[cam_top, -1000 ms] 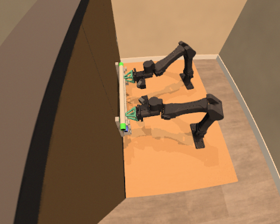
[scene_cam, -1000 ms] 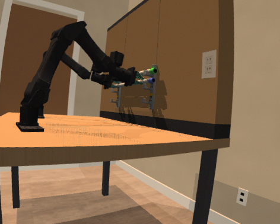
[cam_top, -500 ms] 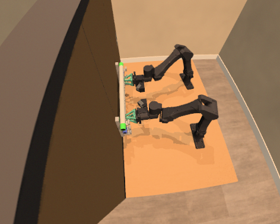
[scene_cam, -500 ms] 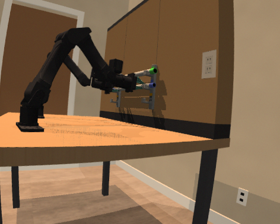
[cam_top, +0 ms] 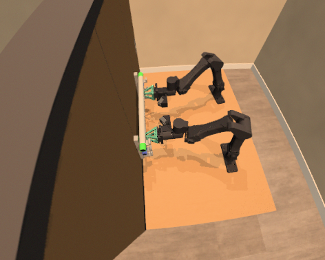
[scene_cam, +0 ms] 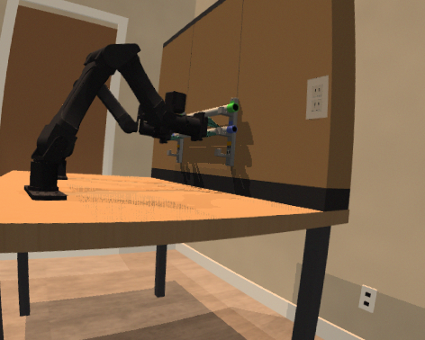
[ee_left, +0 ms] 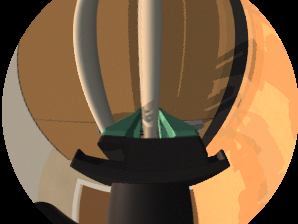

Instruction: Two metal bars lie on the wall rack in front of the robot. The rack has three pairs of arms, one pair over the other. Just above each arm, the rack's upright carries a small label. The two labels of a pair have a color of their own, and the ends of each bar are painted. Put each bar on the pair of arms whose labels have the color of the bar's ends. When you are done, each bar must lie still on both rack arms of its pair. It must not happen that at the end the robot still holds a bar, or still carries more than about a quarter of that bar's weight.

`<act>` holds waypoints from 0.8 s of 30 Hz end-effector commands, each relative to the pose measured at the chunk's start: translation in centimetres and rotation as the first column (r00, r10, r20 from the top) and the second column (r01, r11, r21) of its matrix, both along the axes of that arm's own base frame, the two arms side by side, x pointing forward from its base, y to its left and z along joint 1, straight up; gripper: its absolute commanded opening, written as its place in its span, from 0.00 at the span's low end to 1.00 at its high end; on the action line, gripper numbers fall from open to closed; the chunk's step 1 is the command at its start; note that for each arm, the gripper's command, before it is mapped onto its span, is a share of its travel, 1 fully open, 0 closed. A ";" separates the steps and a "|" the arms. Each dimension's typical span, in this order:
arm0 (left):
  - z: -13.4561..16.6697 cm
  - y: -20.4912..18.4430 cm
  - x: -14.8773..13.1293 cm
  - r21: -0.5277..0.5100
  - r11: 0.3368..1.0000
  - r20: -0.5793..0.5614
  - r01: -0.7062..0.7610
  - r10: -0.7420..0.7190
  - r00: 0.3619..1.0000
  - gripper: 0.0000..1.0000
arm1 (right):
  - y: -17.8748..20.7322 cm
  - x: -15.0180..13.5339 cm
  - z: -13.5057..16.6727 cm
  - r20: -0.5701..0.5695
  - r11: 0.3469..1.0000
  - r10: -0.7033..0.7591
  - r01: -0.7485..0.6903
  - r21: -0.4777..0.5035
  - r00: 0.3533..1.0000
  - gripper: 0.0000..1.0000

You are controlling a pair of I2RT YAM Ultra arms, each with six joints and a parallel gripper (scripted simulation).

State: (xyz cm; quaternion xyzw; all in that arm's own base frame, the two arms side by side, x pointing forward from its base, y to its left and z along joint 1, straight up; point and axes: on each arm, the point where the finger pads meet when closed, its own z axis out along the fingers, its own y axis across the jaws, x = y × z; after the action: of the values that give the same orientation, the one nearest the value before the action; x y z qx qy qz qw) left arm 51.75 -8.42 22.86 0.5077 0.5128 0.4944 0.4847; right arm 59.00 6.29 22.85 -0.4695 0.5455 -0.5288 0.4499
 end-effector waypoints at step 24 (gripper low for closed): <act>0.2 0.3 0.1 -0.005 1.000 0.044 0.002 -0.001 0.999 0.12 | -0.1 0.0 0.3 0.040 1.000 0.006 -0.006 0.000 0.999 0.11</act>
State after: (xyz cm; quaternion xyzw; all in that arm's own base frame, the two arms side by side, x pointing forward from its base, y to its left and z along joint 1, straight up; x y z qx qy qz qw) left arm 51.79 -8.43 22.84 0.5014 0.5072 0.5002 0.4911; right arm 59.03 6.27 22.84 -0.4638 0.5399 -0.5346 0.4555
